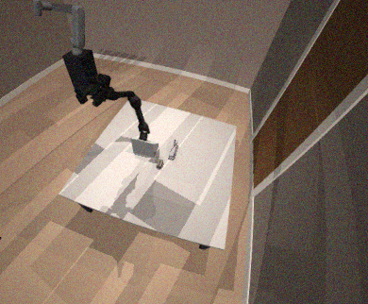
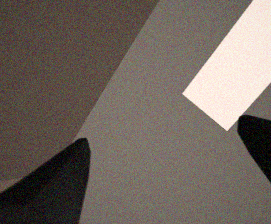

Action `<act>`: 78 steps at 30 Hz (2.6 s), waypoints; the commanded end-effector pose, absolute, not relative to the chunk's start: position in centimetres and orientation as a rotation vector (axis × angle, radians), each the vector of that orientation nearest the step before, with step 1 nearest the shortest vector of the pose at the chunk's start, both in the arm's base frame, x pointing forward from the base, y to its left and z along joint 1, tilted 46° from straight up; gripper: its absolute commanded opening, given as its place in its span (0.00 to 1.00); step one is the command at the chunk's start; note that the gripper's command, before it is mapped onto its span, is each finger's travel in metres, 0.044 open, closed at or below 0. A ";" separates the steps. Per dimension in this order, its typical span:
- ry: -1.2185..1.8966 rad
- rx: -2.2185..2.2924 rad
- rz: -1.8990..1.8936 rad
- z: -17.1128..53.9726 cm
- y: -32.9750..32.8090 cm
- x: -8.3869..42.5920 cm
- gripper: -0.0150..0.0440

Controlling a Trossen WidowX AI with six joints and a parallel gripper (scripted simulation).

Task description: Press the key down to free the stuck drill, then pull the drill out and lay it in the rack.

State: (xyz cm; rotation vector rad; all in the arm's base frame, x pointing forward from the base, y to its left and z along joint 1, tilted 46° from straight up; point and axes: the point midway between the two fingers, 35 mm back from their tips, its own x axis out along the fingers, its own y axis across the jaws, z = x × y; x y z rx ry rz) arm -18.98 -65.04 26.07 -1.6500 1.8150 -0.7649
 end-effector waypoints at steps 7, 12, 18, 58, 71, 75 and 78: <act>1.815 -1.650 -0.765 26.1 -65.0 -19.0 0.62; 1.686 -1.599 -0.729 24.6 -65.5 -14.6 0.40; 1.450 -1.465 -0.633 21.5 -65.2 -5.6 0.25; 1.096 0.240 0.459 8.1 -15.5 32.5 0.25; 1.442 0.648 0.599 9.6 -1.8 27.7 0.25; 1.442 0.648 0.599 9.6 -1.8 27.7 0.25; 1.436 0.638 0.600 9.3 -1.9 27.9 0.25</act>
